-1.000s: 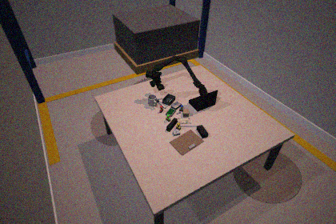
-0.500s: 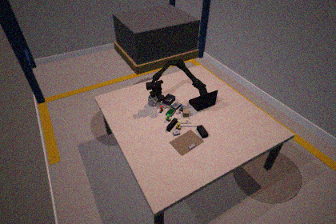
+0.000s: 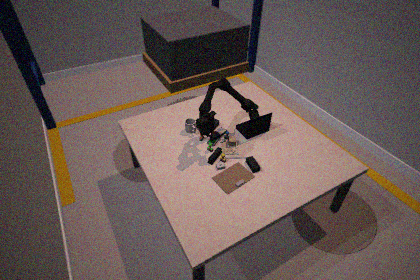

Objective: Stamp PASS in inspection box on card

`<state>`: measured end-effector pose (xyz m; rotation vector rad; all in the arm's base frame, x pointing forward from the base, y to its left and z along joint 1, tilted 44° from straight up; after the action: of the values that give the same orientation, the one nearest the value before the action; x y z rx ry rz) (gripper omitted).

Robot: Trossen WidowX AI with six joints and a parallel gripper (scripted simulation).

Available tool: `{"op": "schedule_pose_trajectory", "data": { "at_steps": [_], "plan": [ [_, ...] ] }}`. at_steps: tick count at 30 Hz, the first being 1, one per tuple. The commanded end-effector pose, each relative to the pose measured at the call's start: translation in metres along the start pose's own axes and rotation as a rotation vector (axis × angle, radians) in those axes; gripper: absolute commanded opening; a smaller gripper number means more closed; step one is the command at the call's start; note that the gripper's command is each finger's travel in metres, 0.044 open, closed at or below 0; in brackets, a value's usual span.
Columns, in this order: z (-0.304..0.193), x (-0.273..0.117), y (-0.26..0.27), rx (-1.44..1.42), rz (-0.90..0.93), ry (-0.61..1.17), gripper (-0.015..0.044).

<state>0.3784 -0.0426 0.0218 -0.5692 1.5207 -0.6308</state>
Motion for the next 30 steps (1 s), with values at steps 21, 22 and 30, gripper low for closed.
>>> {"op": "schedule_pose_trajectory", "data": {
  "at_steps": [21,22,30],
  "plan": [
    [0.004,0.027,0.013,0.011,0.002,0.003,0.0223],
    [0.004,0.028,0.013,0.011,0.002,0.003,0.0223],
    [0.004,0.041,0.013,0.011,0.001,0.003,0.0223]
  ]
}}
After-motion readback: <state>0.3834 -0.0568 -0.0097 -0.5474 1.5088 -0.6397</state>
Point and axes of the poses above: the point midway between the two fingers, 35 mm back from their tips, its own x axis out along the fingers, its own y axis across the jaws, z = x × y, the point moved 2 cm from there along -x, back along the fingers, and after that the axes turned 3 degrees about -x, right-handed, at the moved point
